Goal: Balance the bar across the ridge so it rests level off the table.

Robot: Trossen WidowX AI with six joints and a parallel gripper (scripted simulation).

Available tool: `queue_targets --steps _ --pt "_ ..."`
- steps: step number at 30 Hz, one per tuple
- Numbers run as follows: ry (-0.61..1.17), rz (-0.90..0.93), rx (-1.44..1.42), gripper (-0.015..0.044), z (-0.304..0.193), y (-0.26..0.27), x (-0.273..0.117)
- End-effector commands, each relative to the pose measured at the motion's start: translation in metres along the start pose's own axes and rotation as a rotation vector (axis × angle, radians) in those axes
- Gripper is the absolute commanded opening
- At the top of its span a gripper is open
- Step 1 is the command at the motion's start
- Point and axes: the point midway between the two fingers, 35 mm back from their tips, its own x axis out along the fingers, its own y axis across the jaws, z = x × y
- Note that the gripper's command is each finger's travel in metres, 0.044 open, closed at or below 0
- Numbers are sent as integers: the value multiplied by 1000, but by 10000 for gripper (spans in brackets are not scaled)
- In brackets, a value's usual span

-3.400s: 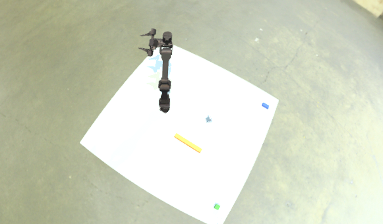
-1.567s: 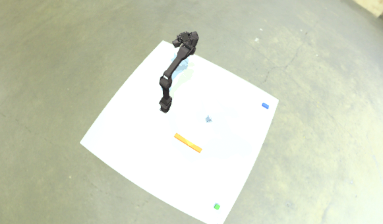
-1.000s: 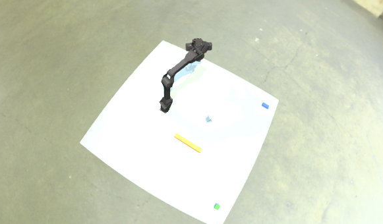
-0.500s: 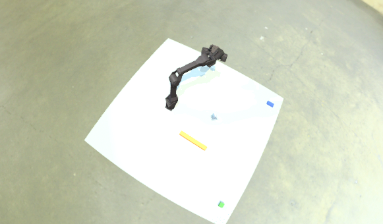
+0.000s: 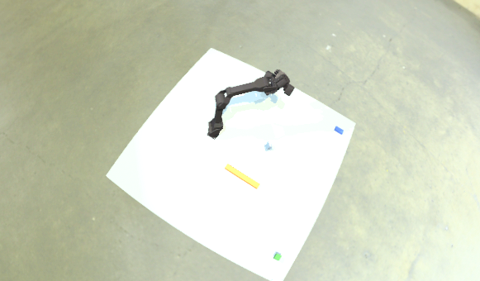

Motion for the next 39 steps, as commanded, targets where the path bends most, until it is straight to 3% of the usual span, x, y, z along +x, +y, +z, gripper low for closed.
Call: queue_targets --steps 1,24,39 --pt "29 -73 50 315 -16 -26 -7" --pt "246 -433 382 315 -133 -145 -77" --pt "401 -606 645 315 -229 -183 -140"
